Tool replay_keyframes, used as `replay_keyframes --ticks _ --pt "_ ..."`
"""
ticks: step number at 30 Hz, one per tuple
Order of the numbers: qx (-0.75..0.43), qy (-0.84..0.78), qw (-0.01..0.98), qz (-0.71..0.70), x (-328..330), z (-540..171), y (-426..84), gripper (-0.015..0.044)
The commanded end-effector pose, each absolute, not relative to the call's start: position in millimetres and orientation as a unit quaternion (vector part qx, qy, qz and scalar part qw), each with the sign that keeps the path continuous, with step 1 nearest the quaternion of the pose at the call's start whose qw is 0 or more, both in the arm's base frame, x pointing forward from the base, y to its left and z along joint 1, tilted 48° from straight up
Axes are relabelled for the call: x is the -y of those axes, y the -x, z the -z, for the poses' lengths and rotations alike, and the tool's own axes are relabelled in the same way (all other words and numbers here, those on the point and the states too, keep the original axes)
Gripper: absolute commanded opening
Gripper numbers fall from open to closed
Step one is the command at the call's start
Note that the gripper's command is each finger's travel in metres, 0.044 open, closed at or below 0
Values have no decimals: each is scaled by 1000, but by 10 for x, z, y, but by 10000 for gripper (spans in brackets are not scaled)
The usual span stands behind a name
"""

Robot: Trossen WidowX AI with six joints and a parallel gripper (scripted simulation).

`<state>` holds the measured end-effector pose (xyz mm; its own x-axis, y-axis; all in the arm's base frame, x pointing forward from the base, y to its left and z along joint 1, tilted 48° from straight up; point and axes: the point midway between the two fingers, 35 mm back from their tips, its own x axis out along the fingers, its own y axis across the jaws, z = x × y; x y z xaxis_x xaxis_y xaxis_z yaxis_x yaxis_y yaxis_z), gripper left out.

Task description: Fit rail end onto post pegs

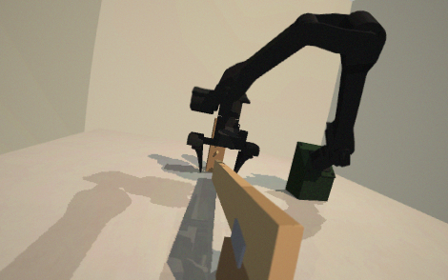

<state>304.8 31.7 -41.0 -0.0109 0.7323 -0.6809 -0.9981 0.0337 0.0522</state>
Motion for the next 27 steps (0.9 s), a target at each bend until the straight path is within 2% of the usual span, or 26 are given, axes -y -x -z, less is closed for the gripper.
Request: replay_keyframes --ticks 1,8,22,27 --pt "-280 235 663 -653 -360 443 -3042 440" --pt "-279 234 663 -654 -425 496 -3031 440" --pt "-279 234 663 -654 -425 496 -3031 72" --pt "-279 234 663 -654 -425 496 -3031 39"
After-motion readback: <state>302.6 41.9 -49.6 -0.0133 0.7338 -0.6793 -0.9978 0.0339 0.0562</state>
